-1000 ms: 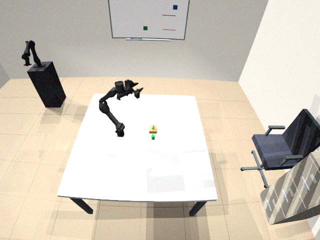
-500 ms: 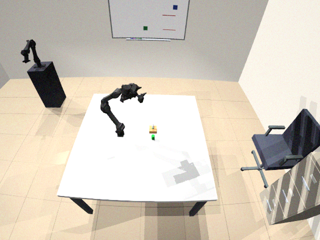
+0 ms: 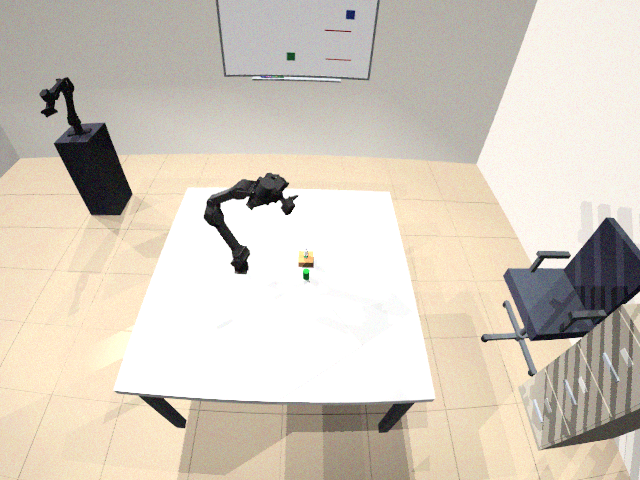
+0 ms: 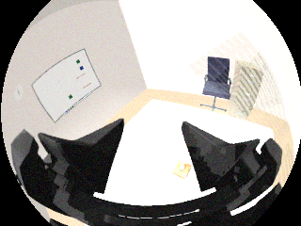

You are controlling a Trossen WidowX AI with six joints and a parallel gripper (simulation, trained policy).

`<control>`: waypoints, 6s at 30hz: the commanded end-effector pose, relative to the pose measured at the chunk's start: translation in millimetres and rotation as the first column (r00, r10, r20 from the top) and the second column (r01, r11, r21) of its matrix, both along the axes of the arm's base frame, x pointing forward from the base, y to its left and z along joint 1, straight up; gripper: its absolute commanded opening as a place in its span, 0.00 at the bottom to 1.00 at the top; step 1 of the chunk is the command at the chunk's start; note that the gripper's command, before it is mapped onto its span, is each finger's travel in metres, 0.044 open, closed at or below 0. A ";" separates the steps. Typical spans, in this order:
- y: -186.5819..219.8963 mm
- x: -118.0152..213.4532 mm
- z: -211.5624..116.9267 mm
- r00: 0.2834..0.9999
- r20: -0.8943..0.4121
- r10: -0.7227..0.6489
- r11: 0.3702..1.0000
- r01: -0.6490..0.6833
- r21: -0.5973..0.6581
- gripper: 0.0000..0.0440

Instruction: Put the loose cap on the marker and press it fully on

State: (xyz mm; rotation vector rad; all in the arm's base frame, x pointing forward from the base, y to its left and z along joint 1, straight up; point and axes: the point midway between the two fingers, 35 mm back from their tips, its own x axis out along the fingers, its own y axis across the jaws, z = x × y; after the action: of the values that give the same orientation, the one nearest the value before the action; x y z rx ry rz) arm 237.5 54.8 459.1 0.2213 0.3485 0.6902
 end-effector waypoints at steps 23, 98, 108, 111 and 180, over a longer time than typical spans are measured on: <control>-15.6 37.0 -66.8 0.963 -0.269 -0.005 1.000 -0.003 -0.030 0.75; -105.1 95.2 -247.6 0.598 -0.762 -0.248 0.923 -0.092 -0.373 0.74; -114.4 99.8 -268.6 0.550 -0.783 -0.291 0.894 -0.134 -0.427 0.73; -116.6 100.8 -275.0 0.536 -0.788 -0.303 0.885 -0.149 -0.442 0.73; -94.4 105.2 -359.1 0.581 -0.751 -0.314 0.595 -0.496 -0.632 0.13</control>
State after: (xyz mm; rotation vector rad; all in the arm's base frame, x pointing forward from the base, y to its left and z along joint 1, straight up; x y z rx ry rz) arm 338.4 -42.7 85.3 -0.3854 1.6345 0.4259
